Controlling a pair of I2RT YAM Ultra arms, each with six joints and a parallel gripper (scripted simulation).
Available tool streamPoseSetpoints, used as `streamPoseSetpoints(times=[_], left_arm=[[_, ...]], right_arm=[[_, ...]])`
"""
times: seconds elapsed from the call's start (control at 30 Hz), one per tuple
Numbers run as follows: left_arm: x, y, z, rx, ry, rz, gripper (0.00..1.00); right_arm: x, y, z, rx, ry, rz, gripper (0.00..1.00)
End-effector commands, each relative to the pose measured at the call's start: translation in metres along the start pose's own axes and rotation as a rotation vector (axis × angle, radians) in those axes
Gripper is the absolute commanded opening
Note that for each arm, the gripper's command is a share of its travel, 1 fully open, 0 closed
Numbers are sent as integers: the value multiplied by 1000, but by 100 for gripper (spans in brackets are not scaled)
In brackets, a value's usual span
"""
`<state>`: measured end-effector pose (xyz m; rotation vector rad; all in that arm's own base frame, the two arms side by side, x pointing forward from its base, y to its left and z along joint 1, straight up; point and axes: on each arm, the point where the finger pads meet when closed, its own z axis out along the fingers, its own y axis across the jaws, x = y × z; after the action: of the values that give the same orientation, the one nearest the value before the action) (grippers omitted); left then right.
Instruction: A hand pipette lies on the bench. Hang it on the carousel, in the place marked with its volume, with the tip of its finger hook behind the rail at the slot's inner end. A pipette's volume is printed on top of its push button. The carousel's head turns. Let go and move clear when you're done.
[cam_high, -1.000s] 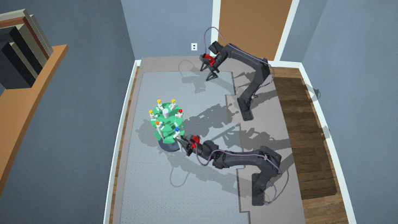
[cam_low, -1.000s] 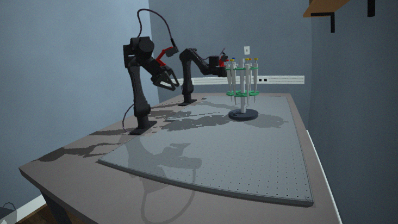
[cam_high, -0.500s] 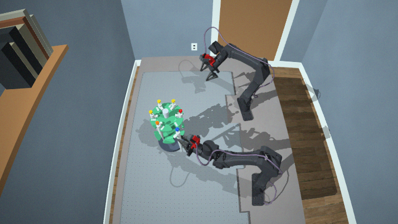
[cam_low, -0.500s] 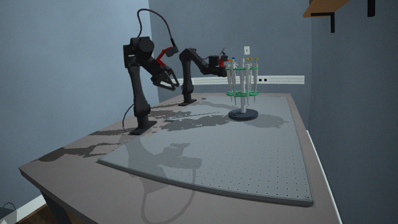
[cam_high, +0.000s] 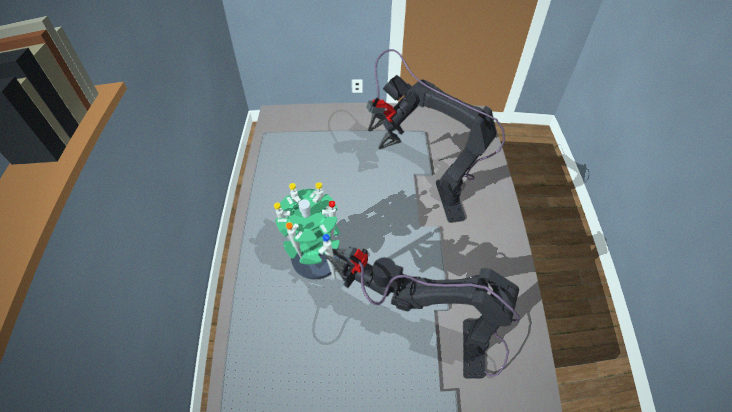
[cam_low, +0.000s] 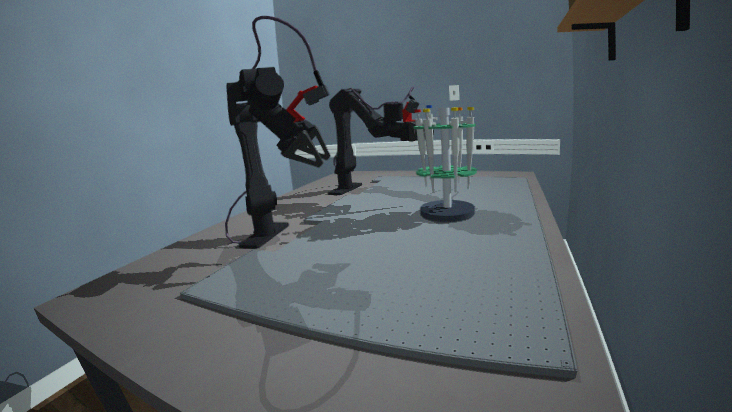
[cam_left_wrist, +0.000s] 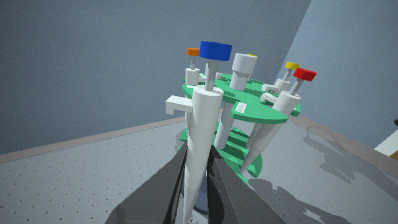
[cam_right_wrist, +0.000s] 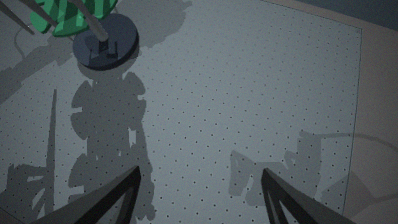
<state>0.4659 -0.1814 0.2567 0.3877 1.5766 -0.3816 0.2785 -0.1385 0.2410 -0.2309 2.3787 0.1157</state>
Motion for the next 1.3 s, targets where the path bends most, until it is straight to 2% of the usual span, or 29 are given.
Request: streamPoseSetpoints(times=[0.0,1.2,1.27], left_arm=[[-46,-6,-2,6,-106,14,12],[-46,-8,1,4,-102,13,12],[-29,-8,10,4,-67,7,12]], right_arm=[[-11,-4,-6,15,-37,-22,100],[-11,-4,-6,15,-37,-22,100],[-11,-4,-6,15,-37,-22,100]])
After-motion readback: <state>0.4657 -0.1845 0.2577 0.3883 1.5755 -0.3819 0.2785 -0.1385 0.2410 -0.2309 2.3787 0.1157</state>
